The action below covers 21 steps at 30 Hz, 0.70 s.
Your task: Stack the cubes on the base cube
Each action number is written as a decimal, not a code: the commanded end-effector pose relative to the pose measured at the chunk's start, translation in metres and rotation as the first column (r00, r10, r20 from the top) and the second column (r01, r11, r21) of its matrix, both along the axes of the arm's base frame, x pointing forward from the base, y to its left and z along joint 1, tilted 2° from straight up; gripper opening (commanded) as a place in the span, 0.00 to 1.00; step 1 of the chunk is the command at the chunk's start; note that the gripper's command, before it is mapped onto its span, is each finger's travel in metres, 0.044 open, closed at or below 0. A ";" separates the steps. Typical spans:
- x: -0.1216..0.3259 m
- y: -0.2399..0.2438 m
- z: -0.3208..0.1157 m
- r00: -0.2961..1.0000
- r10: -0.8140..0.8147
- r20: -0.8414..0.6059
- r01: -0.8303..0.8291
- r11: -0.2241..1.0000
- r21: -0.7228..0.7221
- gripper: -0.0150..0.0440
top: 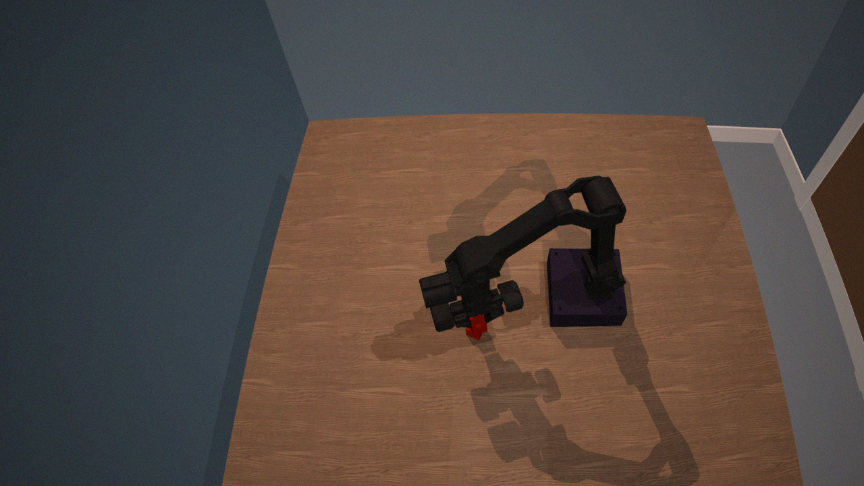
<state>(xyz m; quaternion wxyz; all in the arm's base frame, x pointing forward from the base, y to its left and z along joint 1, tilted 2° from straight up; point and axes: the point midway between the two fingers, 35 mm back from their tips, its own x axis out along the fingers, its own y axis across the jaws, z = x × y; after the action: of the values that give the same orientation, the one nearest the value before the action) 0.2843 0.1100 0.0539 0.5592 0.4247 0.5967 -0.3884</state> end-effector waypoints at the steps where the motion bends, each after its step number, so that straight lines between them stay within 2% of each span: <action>1: 0.000 0.001 -0.004 1.000 0.002 0.001 -0.002 1.000 -0.001 0.43; 10: 0.001 0.003 -0.028 0.999 0.045 0.014 -0.044 0.999 -0.029 0.43; 21: 0.001 0.003 -0.030 0.999 0.048 0.015 -0.047 0.998 -0.031 0.43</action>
<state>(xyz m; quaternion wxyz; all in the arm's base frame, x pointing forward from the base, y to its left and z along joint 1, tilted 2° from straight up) 0.2853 0.1139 0.0253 0.5770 0.4073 0.5962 -0.3816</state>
